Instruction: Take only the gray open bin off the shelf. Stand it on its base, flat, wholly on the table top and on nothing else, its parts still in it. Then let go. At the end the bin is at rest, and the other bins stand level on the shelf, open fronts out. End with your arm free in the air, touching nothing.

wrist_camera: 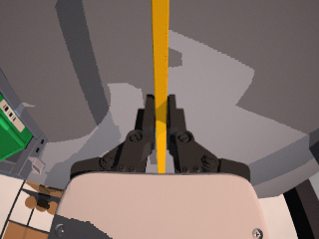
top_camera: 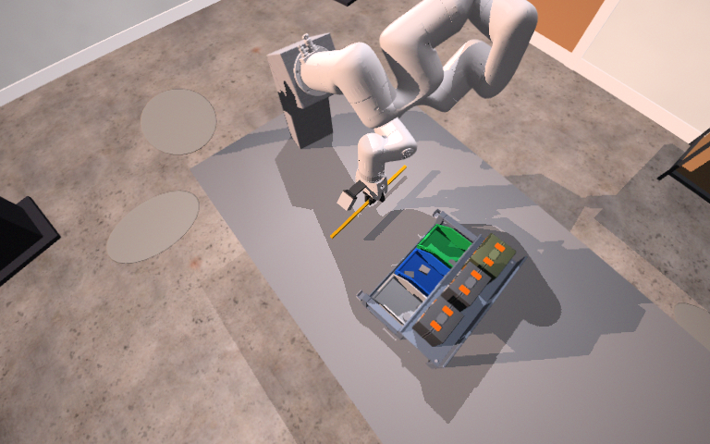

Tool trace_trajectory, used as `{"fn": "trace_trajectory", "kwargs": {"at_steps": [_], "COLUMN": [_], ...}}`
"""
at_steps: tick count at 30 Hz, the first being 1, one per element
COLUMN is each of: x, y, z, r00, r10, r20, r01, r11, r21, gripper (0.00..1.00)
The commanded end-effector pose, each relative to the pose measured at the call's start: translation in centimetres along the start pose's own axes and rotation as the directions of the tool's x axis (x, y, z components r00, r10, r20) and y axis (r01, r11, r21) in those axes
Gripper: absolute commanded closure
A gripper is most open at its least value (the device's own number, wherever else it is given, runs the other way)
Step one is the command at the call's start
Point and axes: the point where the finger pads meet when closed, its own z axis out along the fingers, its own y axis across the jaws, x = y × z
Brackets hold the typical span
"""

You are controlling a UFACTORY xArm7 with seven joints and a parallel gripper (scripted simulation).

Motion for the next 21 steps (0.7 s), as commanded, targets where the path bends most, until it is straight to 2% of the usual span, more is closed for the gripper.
{"fn": "trace_trajectory", "kwargs": {"at_steps": [1, 10, 15, 21], "x": [0.1, 0.1, 0.1, 0.1], "y": [0.0, 0.0, 0.0, 0.0], "z": [0.6, 0.6, 2.6, 2.6], "r00": [1.000, 1.000, 1.000, 1.000], "r10": [0.000, 0.000, 0.000, 0.000], "r20": [-0.002, -0.002, -0.002, -0.002], "r01": [0.000, 0.000, 0.000, 0.000], "r11": [1.000, 1.000, 1.000, 1.000], "r21": [0.000, 0.000, 0.000, 0.000], "gripper": [1.00, 1.00, 1.00, 1.00]}}
